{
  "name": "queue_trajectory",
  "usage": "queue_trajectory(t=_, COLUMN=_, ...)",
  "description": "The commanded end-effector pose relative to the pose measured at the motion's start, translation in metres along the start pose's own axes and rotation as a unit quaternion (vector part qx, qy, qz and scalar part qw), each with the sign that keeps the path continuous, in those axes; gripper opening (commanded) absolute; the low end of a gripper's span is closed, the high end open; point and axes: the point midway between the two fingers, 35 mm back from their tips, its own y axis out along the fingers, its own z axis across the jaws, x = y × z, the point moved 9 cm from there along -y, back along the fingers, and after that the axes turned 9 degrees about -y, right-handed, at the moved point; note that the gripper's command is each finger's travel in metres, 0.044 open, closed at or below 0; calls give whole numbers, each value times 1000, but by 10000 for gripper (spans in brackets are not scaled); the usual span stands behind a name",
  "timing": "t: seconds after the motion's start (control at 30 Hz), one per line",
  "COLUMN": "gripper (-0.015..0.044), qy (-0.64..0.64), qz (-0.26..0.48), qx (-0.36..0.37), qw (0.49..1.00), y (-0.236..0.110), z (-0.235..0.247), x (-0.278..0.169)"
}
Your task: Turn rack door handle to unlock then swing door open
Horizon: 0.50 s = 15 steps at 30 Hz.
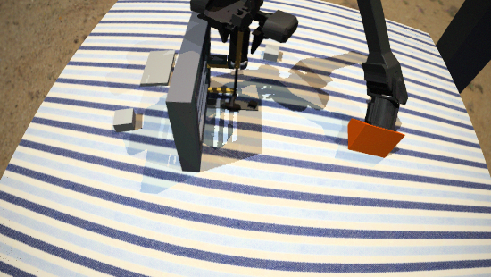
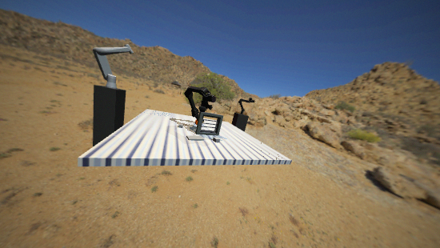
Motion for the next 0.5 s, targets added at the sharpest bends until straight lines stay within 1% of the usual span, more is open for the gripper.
queue_trajectory(t=0.0, gripper=281, qy=-99, qz=-2, qx=1, qw=995, y=0, z=0, x=0)
queue_trajectory(t=0.13, gripper=281, qy=-197, qz=-2, qx=1, qw=980, y=0, z=0, x=0)
queue_trajectory(t=0.3, gripper=281, qy=-312, qz=-2, qx=1, qw=950, y=0, z=0, x=0)
queue_trajectory(t=0.47, gripper=281, qy=-328, qz=-2, qx=1, qw=945, y=0, z=0, x=0)
